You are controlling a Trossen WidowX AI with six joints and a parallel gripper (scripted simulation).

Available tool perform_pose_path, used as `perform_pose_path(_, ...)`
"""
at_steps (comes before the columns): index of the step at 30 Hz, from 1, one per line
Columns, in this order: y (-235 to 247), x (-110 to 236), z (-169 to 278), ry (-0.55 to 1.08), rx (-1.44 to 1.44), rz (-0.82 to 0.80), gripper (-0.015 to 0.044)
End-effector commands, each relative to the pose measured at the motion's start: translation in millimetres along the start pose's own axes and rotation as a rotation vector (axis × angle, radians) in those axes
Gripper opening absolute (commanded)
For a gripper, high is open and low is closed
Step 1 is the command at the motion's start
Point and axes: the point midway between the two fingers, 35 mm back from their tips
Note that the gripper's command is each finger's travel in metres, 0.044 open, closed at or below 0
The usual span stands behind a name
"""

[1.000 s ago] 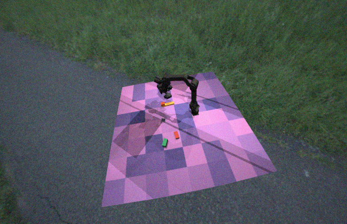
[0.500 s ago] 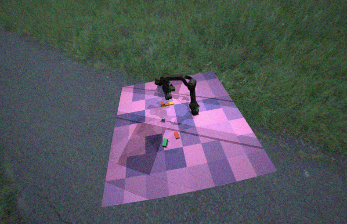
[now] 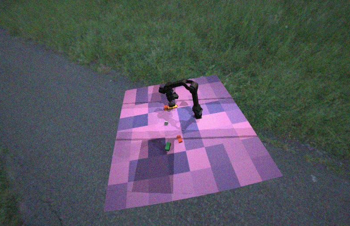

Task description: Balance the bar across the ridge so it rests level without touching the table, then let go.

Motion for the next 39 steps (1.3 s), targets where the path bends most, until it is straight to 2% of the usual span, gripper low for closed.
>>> perform_pose_path(1, -0.8, -15.8, -2.0, -0.003, -0.006, -0.001, 0.0315)
perform_pose_path(22, -0.8, -41.3, -2.1, -0.003, -0.006, -0.001, 0.0315)
perform_pose_path(35, -0.8, -41.6, -2.1, -0.003, -0.006, -0.001, 0.0315)
perform_pose_path(39, -1.5, -41.2, -2.0, -0.003, 0.0, 0.002, 0.021)
Point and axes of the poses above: the point midway between the two fingers, 35 mm back from their tips, its own x axis back along the fingers, its own y axis across the jaws, z = x × y
